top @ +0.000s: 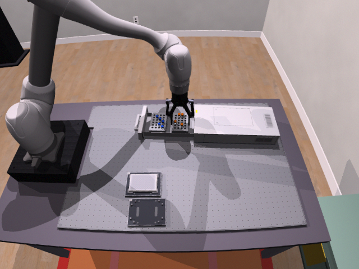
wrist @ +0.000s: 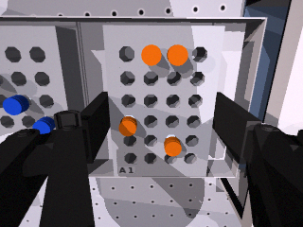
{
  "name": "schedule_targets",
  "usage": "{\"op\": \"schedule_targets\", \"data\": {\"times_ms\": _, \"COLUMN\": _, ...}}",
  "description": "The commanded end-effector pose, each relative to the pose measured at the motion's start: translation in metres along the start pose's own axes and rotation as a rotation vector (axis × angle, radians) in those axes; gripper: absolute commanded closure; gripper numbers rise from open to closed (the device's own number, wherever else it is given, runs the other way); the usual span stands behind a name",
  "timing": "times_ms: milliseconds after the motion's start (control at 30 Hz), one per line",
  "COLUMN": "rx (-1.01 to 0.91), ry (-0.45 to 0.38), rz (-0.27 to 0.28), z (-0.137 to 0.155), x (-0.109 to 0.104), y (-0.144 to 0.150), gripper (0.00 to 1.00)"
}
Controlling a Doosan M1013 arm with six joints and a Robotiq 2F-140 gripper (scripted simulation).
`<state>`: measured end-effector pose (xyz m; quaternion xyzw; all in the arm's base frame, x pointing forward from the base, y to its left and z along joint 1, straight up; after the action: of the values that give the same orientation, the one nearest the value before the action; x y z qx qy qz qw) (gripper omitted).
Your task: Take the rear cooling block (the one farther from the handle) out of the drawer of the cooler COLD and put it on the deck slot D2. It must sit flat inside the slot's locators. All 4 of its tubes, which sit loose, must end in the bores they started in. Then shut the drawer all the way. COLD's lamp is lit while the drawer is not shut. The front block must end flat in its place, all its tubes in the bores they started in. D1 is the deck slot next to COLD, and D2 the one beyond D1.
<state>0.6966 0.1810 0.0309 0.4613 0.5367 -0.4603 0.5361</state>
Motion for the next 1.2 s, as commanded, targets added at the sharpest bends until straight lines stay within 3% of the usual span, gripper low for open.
{"op": "schedule_targets", "data": {"times_ms": 0, "rx": 0.000, "ry": 0.000, "rz": 0.001, "z": -0.0001, "x": -0.0016, "y": 0.0003, "gripper": 0.90}}
{"op": "schedule_targets", "data": {"times_ms": 1167, "rx": 0.000, "ry": 0.000, "rz": 0.001, "z": -0.0001, "x": -0.0106, "y": 0.0003, "gripper": 0.90}}
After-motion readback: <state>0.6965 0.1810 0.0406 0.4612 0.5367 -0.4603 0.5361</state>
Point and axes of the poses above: the point where the finger pads meet when closed, its own x axis out along the fingers, its own y axis across the jaws, z = x × y, the point moved 5 cm from there along -x, back along the fingers, and after that the axes turned 12 degrees about -x, right-handed, at the moved point
